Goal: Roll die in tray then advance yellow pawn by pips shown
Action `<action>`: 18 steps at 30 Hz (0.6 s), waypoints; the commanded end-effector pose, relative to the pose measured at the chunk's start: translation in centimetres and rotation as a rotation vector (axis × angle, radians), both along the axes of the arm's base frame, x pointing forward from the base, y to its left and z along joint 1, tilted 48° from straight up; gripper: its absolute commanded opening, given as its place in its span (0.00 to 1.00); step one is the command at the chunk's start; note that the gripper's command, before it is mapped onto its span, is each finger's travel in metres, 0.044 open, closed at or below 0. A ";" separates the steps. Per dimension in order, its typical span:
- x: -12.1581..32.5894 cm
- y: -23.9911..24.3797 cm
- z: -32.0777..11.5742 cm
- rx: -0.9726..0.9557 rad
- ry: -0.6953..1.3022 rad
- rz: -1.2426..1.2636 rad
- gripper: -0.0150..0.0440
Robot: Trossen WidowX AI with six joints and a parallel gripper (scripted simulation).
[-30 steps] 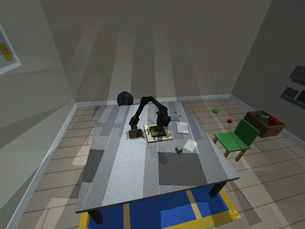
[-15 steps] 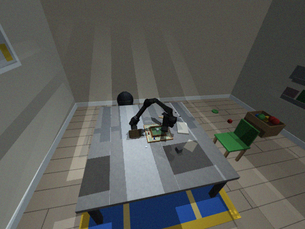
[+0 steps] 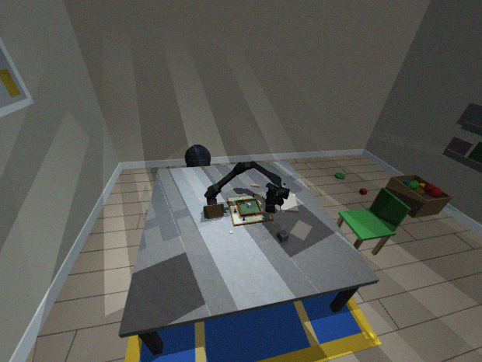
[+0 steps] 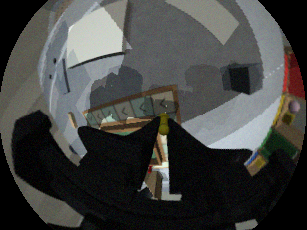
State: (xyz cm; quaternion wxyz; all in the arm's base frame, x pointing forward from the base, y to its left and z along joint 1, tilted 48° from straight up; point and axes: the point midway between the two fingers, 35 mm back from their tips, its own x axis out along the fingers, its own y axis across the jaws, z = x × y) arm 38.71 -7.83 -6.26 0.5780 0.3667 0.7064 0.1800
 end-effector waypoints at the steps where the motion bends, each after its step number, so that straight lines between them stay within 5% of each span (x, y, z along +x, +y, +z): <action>1: 0.5 0.2 -0.2 0.002 -0.003 -0.013 0.25; 18: 0.3 2.8 -2.7 0.003 -0.004 -0.013 0.25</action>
